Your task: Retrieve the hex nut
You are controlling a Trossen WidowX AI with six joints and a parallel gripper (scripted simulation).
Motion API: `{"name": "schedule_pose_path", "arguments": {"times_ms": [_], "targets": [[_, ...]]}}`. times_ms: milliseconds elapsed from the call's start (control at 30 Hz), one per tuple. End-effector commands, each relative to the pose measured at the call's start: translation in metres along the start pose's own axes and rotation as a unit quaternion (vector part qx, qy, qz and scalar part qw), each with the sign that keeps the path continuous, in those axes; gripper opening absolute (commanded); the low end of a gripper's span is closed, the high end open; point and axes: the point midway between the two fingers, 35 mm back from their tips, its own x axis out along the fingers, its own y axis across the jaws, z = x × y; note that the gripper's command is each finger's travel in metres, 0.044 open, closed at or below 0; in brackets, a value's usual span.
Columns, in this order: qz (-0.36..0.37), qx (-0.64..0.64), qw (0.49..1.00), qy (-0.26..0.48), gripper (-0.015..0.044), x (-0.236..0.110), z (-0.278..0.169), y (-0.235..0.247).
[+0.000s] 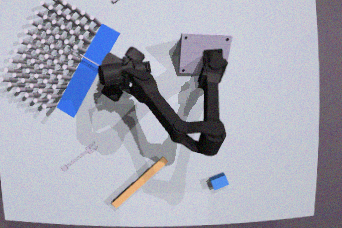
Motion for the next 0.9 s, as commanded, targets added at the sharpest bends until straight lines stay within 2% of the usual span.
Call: {"name": "schedule_pose_path", "arguments": {"times_ms": [0,867], "targets": [[0.004,-0.008,1.000,-0.003,0.0000,0.000,0.005,0.004],[0.004,-0.008,1.000,-0.003,0.0000,0.005,0.019,0.004]]}}
